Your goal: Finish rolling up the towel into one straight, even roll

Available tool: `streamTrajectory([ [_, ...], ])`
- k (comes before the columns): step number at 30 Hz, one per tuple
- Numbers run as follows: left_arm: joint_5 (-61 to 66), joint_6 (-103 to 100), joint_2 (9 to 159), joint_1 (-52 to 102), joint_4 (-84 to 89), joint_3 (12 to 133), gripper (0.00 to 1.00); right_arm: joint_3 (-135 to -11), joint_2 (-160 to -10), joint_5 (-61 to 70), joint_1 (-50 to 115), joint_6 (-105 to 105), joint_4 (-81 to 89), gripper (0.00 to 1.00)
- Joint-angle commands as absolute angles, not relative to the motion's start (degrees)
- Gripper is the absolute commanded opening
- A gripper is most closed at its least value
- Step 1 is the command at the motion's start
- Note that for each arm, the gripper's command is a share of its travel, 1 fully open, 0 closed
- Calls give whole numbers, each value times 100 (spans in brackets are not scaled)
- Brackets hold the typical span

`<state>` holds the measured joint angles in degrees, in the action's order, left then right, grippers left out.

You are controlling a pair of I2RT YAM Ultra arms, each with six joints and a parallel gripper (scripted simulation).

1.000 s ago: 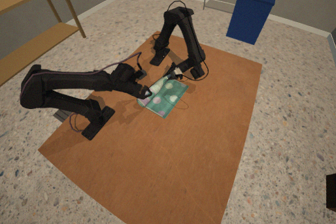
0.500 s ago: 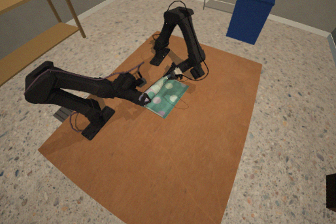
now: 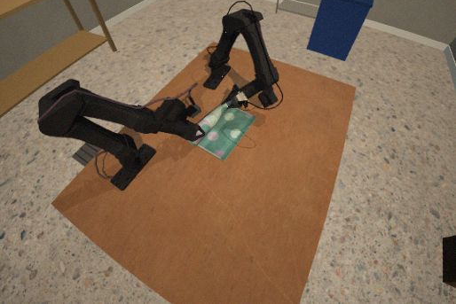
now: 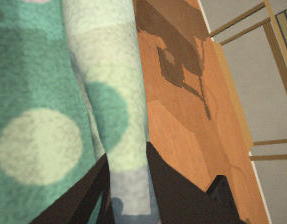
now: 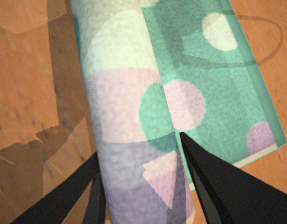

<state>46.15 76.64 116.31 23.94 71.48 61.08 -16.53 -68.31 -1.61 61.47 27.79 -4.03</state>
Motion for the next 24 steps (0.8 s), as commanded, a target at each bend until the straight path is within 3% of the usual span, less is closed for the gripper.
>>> streamTrajectory([
  [1, 4528, 7713, 11740, 2330, 7058, 6154, 24, -1720, -6901, -199, 6202, 2743, -571, 55],
  [4, 4528, 7713, 11740, 2330, 7058, 6154, 24, -1720, -6902, -199, 6202, 2743, -573, 43],
  [24, 4528, 7713, 11740, 2330, 7058, 6154, 24, -1720, -6904, -199, 6202, 2744, -575, 29],
])
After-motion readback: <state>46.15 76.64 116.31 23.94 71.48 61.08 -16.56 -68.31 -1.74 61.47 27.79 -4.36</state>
